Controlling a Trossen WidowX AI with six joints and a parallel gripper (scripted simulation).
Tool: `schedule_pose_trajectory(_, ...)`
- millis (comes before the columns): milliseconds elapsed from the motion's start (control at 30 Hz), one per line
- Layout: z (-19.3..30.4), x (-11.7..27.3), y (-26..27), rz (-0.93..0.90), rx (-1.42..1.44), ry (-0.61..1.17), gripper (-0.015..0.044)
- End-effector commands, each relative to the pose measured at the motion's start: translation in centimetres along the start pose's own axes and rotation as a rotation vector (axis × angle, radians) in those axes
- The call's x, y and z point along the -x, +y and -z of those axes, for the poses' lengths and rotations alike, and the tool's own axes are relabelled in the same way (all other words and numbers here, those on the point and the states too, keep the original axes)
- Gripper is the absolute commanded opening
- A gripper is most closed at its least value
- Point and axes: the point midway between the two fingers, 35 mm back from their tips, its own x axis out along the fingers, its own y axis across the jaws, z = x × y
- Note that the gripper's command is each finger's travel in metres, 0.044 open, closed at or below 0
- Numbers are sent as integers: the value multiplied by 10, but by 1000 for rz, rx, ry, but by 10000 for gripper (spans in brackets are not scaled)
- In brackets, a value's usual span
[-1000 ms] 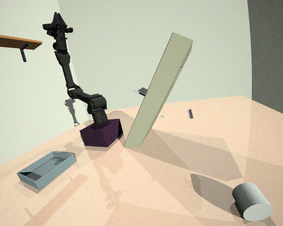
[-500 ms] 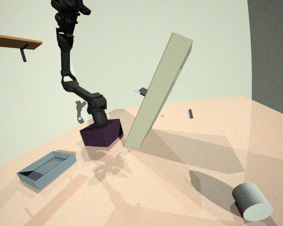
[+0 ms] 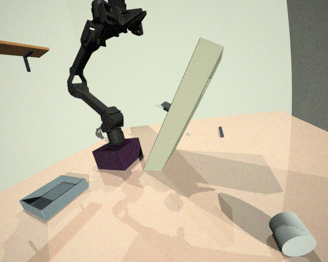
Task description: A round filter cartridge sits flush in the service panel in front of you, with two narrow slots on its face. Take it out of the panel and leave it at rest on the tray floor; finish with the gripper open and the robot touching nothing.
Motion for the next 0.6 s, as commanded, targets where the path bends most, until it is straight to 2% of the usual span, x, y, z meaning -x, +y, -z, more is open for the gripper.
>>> schedule_pose_trajectory(0, 66, -35, 8, -43, 72, 217, 89)
schedule_pose_trajectory(233, 168, -57, 21, -128, 184, 524, 89)
schedule_pose_trajectory(567, 170, -58, 21, -131, 187, 532, 89)
